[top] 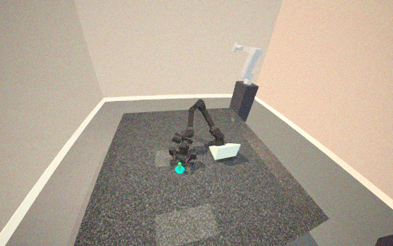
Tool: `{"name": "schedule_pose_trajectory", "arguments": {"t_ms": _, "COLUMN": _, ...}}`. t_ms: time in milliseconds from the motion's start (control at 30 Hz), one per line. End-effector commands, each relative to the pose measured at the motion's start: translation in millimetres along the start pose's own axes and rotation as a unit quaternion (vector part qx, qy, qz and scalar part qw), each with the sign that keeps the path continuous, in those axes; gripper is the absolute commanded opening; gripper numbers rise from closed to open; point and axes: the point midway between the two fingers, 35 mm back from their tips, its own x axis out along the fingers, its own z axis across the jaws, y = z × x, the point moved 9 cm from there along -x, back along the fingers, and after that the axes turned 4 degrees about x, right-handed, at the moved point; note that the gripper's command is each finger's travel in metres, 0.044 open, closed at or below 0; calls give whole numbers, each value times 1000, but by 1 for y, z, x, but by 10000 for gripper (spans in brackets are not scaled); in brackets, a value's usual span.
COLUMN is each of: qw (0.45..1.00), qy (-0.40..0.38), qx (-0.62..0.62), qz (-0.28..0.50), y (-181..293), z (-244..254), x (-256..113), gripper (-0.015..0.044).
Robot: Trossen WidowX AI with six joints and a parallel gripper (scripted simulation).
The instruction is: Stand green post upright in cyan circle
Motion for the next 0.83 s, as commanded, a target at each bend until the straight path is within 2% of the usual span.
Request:
{"name": "schedule_pose_trajectory", "arguments": {"t_ms": 0, "qw": 1000, "qy": -1, "qx": -2, "qz": -2, "y": -1, "z": 0, "x": 0, "gripper": 400}}
{"name": "schedule_pose_trajectory", "arguments": {"t_ms": 367, "qw": 1000, "qy": -4, "qx": -3, "qz": -6, "y": -82, "z": 5, "x": -9, "gripper": 400}}
{"name": "schedule_pose_trajectory", "arguments": {"t_ms": 500, "qw": 1000, "qy": -5, "qx": -1, "qz": -4, "y": -88, "z": 6, "x": -9, "gripper": 400}}
{"name": "schedule_pose_trajectory", "arguments": {"t_ms": 800, "qw": 983, "qy": -57, "qx": 71, "qz": 160, "y": -117, "z": -7, "x": 33, "gripper": 400}}
